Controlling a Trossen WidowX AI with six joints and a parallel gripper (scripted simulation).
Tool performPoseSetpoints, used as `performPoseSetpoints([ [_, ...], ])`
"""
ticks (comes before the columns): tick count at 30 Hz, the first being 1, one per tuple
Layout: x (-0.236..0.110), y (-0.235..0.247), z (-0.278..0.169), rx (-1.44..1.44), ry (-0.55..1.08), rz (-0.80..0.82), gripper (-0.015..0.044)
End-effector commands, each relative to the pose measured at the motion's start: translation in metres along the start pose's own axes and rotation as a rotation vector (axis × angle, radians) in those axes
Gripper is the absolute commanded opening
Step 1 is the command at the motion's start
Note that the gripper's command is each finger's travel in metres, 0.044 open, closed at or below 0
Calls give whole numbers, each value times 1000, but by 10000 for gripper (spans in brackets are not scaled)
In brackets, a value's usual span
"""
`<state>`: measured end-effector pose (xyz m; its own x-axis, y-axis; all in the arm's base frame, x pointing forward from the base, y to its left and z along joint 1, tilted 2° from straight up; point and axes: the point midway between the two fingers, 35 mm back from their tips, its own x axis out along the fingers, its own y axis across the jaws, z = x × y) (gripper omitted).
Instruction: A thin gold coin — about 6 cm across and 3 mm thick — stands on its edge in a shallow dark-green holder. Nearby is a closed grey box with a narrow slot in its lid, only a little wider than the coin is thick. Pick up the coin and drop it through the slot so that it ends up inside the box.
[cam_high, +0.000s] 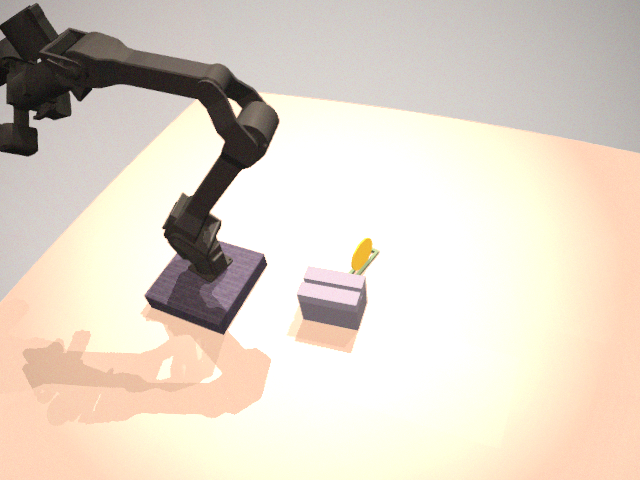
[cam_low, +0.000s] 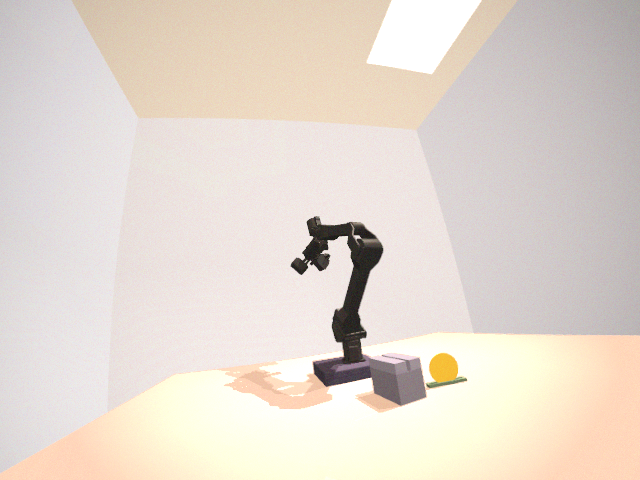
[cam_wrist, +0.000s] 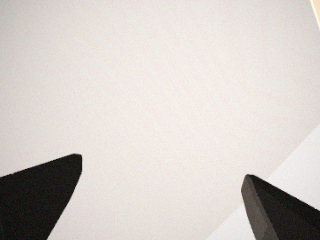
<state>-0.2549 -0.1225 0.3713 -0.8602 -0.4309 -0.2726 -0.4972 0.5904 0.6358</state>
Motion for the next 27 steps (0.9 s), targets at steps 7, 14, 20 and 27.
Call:
performPoseSetpoints([
  [7,3,-72,-36,-333,132,-240,216],
  [14,-25,-165,-71,-776,382,-488,161],
  [20,-69,-237,-87,-1168,655,-636,161],
  [27,-144,-310,-81,-1661,1068,-723,161],
])
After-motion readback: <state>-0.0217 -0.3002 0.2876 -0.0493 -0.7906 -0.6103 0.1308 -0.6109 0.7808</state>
